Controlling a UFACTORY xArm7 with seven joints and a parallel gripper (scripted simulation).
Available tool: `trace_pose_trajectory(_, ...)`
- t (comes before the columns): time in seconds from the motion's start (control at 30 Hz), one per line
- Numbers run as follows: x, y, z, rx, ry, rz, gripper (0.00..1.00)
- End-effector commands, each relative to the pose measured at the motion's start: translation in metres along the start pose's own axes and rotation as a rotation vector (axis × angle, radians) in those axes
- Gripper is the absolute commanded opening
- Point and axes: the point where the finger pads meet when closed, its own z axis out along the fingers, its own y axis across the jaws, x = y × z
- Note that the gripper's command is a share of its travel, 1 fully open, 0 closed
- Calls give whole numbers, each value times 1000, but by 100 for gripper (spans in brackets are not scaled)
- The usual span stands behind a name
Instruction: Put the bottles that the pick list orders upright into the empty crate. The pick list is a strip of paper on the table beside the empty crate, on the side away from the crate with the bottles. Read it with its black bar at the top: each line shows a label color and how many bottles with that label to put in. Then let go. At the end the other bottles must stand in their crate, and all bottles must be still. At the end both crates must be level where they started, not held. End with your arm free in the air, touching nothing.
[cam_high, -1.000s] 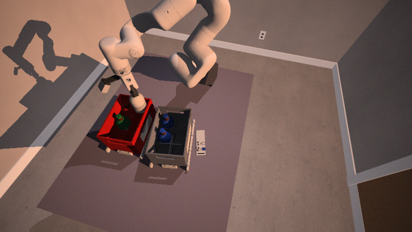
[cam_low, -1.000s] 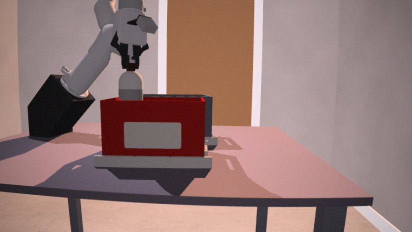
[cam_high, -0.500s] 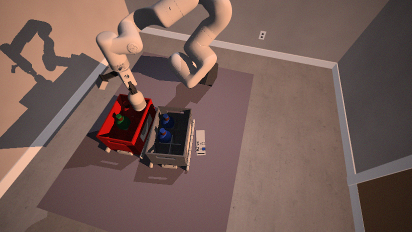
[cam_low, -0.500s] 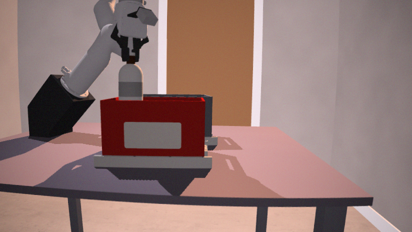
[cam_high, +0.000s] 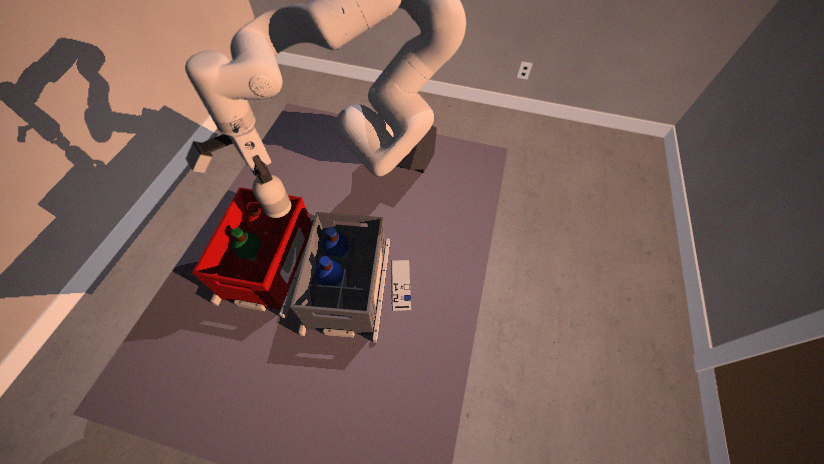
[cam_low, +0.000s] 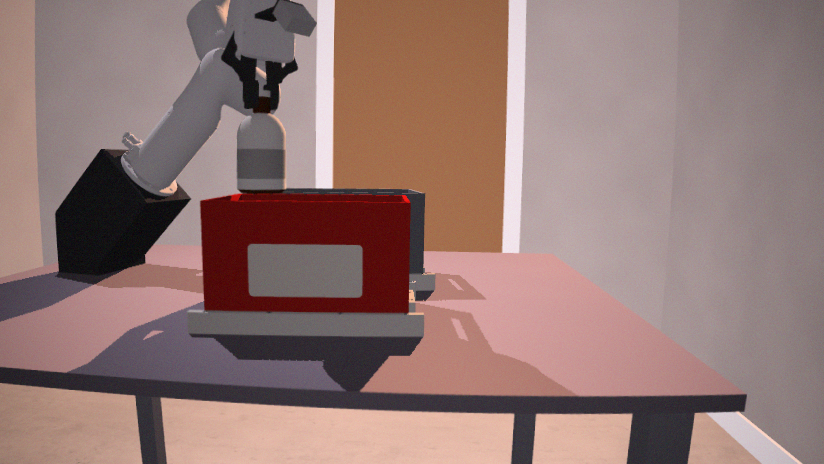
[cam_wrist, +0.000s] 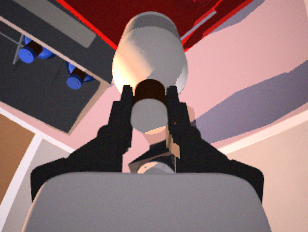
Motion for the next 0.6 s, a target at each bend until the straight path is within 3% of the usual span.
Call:
trace_pose_trajectory(0.0, 1, 0, -10, -1, 4, 0, 0)
trace_pose_trajectory(0.57, 2, -8, -11, -1, 4, 0, 0)
